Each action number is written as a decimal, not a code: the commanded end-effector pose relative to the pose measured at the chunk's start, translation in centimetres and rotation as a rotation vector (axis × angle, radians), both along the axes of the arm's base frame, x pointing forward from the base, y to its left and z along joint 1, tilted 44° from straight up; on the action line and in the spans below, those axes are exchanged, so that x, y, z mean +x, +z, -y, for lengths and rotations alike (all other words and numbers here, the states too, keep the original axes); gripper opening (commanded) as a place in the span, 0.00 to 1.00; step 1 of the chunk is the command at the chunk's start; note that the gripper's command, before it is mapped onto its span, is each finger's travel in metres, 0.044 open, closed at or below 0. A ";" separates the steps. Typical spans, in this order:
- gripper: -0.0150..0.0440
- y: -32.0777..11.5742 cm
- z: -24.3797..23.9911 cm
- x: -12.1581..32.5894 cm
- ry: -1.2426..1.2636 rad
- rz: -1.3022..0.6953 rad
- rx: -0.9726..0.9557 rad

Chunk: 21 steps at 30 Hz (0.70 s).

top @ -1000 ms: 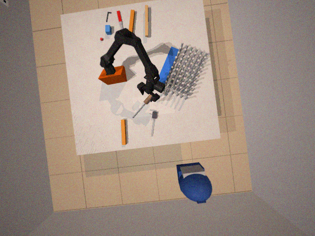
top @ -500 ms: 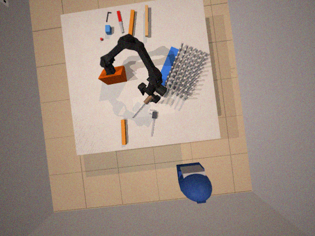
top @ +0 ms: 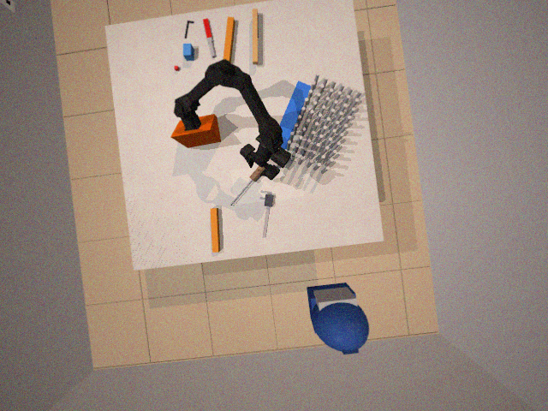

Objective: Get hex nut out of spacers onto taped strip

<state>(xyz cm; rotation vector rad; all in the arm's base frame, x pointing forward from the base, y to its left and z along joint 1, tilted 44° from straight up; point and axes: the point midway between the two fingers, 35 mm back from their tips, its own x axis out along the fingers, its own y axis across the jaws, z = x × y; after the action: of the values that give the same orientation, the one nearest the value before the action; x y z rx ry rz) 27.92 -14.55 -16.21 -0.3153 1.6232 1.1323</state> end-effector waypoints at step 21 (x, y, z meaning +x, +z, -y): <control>0.73 -2.9 -2.7 0.0 0.001 0.004 0.007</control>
<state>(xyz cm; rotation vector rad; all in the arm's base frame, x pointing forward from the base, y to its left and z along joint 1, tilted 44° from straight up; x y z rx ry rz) 28.10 -12.39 -18.64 -0.3243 1.6147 1.1367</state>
